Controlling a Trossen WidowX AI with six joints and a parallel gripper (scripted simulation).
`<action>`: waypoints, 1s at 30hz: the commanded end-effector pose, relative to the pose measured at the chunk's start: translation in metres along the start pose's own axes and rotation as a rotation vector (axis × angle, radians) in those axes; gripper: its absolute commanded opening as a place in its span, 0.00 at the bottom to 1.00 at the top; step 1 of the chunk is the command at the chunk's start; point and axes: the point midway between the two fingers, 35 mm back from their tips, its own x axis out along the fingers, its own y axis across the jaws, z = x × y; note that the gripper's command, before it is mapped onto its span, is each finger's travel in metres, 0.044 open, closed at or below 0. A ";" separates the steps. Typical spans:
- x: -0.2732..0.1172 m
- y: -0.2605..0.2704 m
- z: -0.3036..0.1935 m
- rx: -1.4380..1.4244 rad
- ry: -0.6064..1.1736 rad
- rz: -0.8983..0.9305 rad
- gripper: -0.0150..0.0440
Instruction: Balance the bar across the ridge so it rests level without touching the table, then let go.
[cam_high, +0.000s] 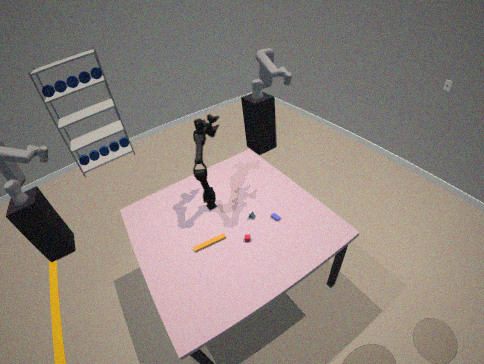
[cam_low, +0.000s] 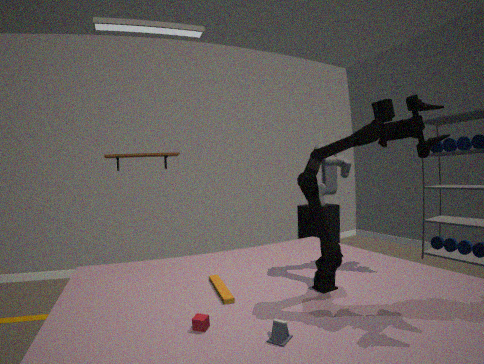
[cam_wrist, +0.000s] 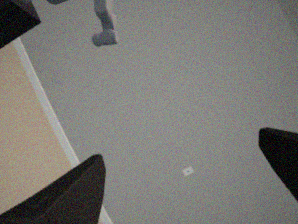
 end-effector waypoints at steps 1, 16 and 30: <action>0.000 0.000 -0.001 -0.001 0.002 0.000 0.89; 0.028 0.000 -0.059 -0.117 0.157 0.022 0.79; 0.049 0.003 -0.128 -0.169 0.339 0.061 0.79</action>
